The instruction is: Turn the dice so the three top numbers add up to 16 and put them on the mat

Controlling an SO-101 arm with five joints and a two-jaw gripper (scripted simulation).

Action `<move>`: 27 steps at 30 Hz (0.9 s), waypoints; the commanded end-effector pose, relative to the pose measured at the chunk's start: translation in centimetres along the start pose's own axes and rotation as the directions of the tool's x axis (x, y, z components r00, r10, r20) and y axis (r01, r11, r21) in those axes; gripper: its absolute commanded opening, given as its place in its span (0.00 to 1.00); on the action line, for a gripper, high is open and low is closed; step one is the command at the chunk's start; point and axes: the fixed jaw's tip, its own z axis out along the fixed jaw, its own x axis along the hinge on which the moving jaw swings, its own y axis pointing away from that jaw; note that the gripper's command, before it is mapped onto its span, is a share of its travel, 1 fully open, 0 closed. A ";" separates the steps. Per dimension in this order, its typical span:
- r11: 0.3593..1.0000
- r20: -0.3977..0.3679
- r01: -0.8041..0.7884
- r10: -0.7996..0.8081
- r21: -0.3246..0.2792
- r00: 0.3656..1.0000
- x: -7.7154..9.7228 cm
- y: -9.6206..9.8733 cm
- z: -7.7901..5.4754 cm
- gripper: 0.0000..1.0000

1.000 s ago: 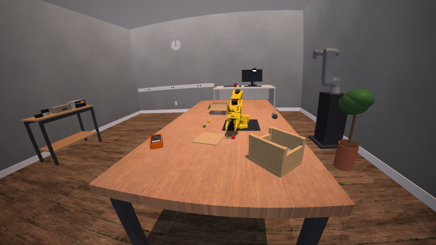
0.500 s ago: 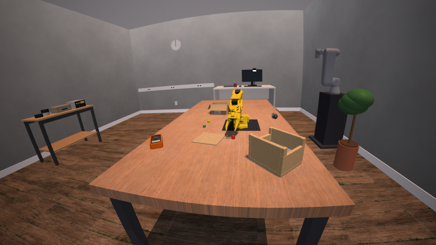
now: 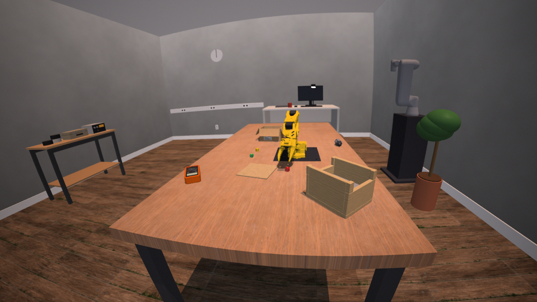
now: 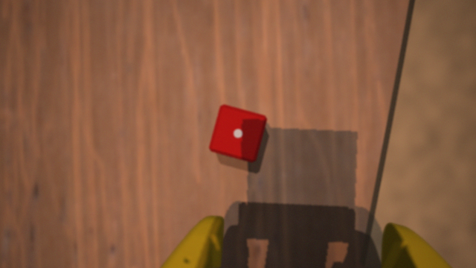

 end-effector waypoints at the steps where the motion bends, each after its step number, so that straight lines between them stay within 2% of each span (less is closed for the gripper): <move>1: 1.000 -0.020 -0.001 0.001 -0.006 1.000 0.6 0.2 0.1 0.25; 7: 1.000 -0.016 -0.001 0.001 -0.005 1.000 0.5 0.2 0.0 0.25; 11: 1.000 0.023 -0.001 0.001 -0.004 1.000 -0.1 0.1 -0.3 0.25; 19: 1.000 0.228 -0.002 0.002 0.003 0.974 -2.9 0.0 -2.4 0.25; 21: 1.000 0.228 -0.002 0.002 0.003 0.974 -2.9 0.0 -2.4 0.25; 27: 1.000 0.388 -0.004 0.001 0.008 0.922 -4.8 0.0 -4.5 0.25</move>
